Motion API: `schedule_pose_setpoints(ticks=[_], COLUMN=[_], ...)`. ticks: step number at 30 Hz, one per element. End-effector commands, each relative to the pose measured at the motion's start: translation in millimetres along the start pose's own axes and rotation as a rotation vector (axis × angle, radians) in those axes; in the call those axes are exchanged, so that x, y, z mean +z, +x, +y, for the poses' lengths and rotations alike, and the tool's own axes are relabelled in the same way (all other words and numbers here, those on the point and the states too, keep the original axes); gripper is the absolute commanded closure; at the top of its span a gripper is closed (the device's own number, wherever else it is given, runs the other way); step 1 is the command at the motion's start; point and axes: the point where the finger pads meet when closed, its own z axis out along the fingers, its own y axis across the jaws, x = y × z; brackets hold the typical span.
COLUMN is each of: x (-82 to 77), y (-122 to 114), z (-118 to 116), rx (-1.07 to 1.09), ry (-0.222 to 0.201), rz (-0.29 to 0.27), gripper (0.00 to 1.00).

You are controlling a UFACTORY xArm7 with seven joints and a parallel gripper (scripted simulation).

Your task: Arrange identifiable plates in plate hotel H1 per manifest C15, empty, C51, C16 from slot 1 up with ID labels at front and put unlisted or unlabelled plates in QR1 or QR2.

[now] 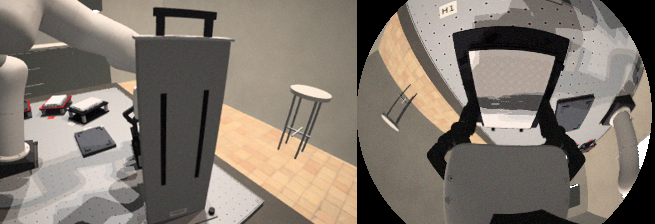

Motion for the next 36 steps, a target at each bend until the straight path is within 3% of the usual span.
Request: schedule_pose_setpoints(ticks=[1,36], x=[-2.8,-52.9], y=[0,0], z=[-1,-1], rx=[0.000,0.000], ry=[0.003,0.003], rz=[0.001,0.000], gripper=[0.00,0.00])
